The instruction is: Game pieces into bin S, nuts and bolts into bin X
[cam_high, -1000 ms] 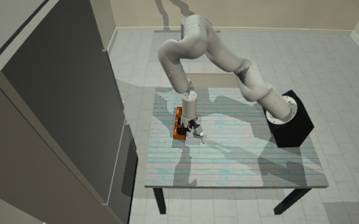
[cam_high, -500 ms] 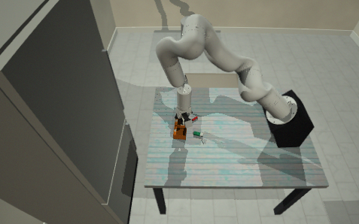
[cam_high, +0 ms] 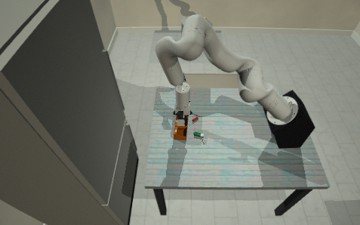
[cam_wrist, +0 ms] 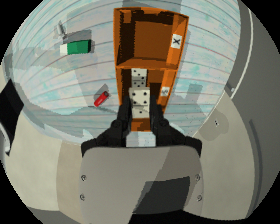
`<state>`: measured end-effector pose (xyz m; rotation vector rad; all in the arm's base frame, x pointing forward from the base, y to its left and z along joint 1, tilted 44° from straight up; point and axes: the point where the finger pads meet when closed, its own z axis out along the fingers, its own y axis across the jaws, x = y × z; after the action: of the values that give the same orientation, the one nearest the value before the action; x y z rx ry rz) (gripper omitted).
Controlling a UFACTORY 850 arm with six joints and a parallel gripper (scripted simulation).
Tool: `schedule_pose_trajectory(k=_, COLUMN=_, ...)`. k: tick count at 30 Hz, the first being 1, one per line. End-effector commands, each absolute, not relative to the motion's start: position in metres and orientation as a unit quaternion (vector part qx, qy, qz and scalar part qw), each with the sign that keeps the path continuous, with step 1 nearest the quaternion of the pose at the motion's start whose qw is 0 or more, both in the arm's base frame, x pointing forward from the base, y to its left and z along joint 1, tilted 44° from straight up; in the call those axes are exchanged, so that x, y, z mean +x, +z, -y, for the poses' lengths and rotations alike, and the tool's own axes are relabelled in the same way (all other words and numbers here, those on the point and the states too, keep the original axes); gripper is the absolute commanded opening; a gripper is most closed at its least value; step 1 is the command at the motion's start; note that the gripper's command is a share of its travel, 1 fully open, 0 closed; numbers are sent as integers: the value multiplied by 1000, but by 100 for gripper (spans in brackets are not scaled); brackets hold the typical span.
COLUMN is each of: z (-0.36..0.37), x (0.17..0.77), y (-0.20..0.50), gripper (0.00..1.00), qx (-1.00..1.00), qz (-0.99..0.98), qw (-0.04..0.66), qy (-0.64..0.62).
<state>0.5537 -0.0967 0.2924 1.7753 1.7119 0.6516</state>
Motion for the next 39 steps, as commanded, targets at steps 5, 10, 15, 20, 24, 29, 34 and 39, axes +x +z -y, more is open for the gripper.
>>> schedule_pose_trajectory(k=5, z=96, x=554, y=293, gripper=0, qx=683, qz=-624, qw=246, qy=287)
schedule_pose_trajectory(k=10, z=96, x=554, y=293, gripper=0, qx=683, qz=-624, qw=246, qy=287)
schedule_pose_trajectory(k=15, z=96, x=554, y=293, gripper=0, qx=683, qz=-624, qw=246, qy=287)
schedule_pose_trajectory(k=20, z=96, x=554, y=293, gripper=0, qx=683, qz=-624, qw=246, qy=287)
schedule_pose_trajectory(k=24, z=96, x=554, y=293, gripper=0, qx=683, qz=-624, qw=246, qy=287)
schedule_pose_trajectory(k=29, z=96, x=559, y=287, gripper=0, qx=683, qz=-624, qw=246, qy=287)
schedule_pose_trajectory(k=34, z=96, x=565, y=281, gripper=0, qx=683, qz=-624, qw=246, qy=287)
schedule_pose_trajectory(k=39, z=96, x=570, y=276, gripper=0, qx=683, qz=-624, qw=246, qy=287)
